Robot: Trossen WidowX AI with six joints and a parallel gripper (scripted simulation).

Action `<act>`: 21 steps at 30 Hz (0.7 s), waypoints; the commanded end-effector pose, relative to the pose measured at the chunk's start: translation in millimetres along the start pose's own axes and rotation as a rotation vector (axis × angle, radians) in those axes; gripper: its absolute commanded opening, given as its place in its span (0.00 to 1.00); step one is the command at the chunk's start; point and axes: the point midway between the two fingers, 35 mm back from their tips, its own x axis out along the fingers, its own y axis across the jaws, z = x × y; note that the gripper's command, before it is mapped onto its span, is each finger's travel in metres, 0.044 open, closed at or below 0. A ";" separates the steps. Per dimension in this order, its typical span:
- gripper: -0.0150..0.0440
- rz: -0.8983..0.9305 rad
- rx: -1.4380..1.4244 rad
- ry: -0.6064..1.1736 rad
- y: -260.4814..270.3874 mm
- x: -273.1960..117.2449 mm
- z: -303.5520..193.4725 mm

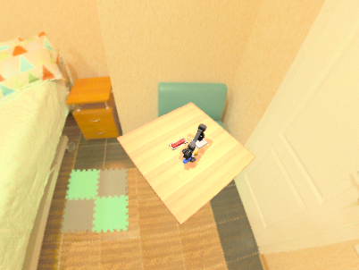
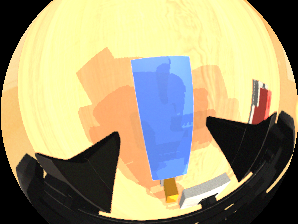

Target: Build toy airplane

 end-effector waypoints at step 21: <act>0.57 -0.003 0.004 0.006 -1.2 17.9 -2.6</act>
